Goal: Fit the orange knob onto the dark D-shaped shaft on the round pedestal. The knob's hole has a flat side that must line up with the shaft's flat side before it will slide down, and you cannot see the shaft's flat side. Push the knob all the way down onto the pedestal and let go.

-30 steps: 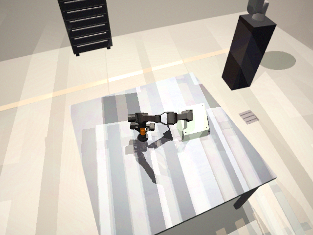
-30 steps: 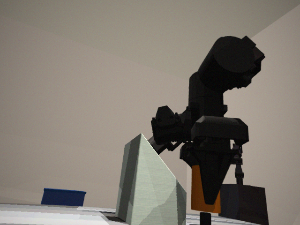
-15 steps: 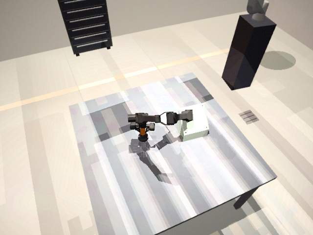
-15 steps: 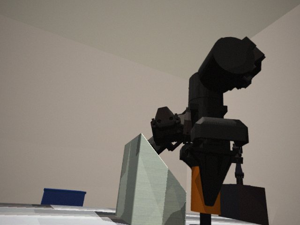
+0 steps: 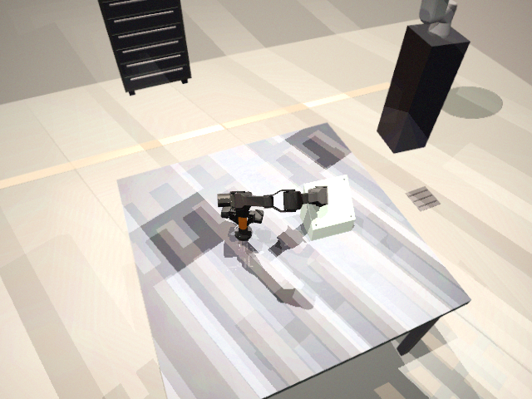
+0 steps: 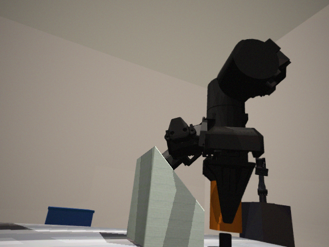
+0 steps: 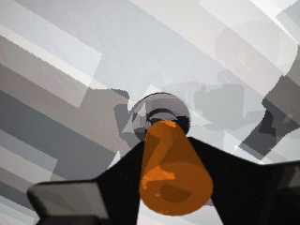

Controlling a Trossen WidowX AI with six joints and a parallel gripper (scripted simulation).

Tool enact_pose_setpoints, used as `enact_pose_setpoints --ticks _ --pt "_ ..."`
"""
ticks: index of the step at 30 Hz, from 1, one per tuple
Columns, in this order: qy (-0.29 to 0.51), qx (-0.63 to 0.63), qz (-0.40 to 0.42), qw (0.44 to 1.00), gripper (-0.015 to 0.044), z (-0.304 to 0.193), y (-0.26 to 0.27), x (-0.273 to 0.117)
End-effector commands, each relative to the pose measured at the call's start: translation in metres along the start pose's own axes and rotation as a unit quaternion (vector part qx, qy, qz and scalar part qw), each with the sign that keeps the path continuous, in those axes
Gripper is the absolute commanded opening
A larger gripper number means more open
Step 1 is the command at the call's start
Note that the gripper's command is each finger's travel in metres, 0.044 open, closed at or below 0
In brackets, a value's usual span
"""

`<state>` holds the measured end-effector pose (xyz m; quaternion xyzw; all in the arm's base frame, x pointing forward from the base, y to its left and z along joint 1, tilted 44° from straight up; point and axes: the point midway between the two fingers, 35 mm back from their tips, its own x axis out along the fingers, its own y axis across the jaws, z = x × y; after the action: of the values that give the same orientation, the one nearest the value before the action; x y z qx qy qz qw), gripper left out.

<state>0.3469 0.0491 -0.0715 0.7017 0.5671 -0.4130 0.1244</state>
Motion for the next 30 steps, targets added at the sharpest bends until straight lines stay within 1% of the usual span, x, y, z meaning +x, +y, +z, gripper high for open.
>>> enact_pose_setpoints --ticks 1,21,27,30 --pt "0.0 0.051 0.001 0.999 0.0 0.001 0.0008 0.0" --pt "0.0 0.051 0.001 0.999 0.0 0.0 0.0005 0.0036" --pt "0.0 0.051 0.001 0.999 0.0 0.0003 -0.0003 -0.0014" --pt "0.0 0.077 0.001 0.997 0.0 0.0004 0.0 -0.0015"
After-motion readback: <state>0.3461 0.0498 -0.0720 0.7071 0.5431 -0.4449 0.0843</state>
